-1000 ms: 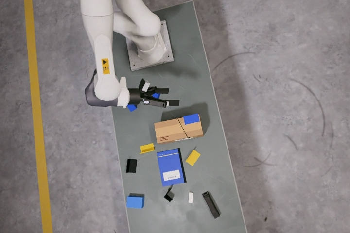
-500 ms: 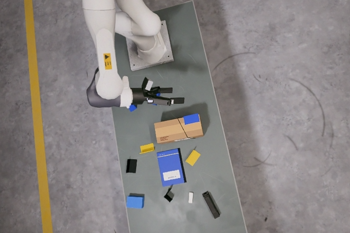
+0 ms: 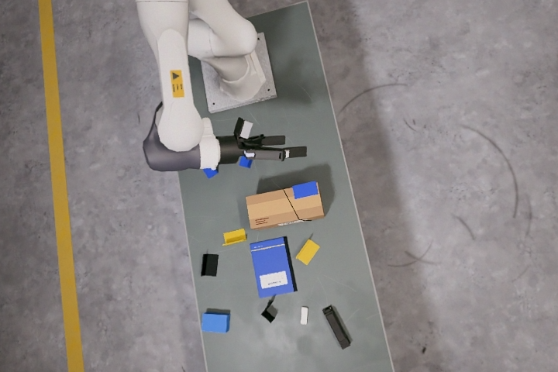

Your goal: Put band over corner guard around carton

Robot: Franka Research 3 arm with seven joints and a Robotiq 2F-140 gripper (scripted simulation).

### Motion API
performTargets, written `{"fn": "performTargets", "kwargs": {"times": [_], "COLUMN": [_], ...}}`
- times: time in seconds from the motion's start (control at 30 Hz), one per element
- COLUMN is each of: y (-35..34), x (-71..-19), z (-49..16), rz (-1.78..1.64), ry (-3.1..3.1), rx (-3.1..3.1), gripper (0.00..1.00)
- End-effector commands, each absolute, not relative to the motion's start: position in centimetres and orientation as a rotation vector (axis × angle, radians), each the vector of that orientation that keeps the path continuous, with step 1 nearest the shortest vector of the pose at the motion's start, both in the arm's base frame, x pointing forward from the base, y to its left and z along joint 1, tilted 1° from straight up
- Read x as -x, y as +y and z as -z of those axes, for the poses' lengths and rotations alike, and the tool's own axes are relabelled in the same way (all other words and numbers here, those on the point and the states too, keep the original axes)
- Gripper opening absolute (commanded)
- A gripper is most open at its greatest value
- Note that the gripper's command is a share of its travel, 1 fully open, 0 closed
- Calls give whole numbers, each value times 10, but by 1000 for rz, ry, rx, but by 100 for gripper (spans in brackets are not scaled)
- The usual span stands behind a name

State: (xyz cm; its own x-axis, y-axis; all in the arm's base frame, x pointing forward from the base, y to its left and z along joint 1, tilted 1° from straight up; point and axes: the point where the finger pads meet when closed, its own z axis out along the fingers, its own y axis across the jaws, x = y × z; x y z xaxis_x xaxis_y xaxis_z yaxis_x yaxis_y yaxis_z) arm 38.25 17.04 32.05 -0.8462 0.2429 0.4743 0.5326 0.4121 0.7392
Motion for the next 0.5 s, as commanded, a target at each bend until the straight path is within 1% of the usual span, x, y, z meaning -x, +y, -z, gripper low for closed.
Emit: {"fn": "performTargets", "kwargs": {"times": [0.0, 0.47], "y": [187, 239], "x": [-379, -361], "z": [-340, -399], "rz": [1414, 1440], "ry": [-2362, -2381], "rx": [642, 455], "gripper": [100, 100]}}
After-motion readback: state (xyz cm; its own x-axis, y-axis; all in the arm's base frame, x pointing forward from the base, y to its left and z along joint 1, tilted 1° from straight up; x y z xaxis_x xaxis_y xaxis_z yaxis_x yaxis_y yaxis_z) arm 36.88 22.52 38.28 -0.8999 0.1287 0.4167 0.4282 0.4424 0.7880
